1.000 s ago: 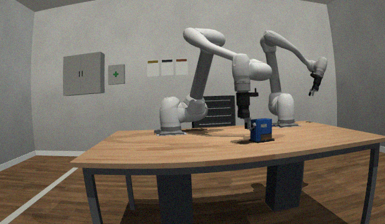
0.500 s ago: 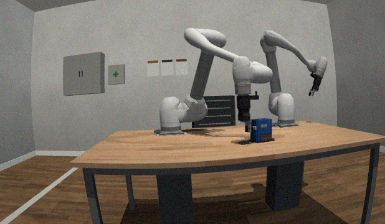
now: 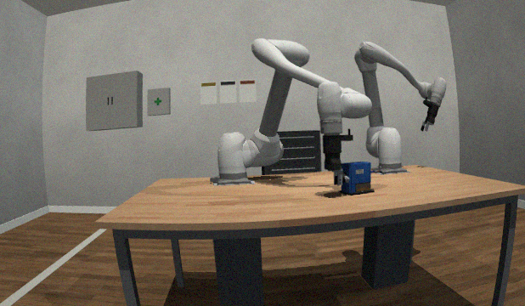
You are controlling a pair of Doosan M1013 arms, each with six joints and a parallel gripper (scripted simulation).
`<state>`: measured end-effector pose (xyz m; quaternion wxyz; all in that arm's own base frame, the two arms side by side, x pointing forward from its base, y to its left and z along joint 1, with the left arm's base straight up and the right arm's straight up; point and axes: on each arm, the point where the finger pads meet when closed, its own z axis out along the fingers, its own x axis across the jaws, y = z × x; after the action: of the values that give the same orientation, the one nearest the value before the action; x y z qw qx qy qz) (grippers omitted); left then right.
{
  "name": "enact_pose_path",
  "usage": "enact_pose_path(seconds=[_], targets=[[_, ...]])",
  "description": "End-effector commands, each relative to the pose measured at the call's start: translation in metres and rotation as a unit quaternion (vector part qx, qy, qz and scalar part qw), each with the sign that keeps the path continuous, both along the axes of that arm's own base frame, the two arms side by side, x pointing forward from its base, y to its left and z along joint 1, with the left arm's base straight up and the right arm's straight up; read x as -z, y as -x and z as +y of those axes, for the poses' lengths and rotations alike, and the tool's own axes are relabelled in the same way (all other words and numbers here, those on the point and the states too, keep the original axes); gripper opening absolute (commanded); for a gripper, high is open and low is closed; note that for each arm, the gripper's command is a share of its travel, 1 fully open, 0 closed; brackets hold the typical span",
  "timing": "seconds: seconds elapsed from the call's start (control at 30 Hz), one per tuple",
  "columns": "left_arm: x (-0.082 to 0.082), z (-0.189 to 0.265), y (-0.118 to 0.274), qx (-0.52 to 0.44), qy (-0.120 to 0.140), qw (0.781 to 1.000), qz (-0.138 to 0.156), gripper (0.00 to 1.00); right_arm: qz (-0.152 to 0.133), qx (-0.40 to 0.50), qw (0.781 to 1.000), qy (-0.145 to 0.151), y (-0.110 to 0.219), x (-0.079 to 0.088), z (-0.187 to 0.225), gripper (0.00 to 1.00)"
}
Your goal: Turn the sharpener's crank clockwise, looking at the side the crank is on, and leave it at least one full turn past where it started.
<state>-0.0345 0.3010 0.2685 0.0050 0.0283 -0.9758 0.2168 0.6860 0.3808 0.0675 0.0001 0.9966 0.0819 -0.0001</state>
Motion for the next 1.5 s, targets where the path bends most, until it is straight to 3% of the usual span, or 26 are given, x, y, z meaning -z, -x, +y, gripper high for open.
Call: enact_pose_path(seconds=[0.0, 0.83, 1.47], targets=[[0.000, 0.000, 0.000, 0.000, 0.000, 1.000, 0.000, 1.00, -0.001, 0.000, 1.000, -0.001, 0.000, 0.000, 0.000, 0.00], [0.000, 0.000, 0.000, 0.000, 0.000, 1.000, 0.000, 1.00, -0.001, 0.000, 1.000, -0.001, 0.019, 0.024, -0.003, 0.00], [0.000, 0.000, 0.000, 0.000, 0.000, 1.000, 0.000, 1.00, -0.001, 0.000, 1.000, -0.001, 0.040, 0.031, -0.006, 0.00]])
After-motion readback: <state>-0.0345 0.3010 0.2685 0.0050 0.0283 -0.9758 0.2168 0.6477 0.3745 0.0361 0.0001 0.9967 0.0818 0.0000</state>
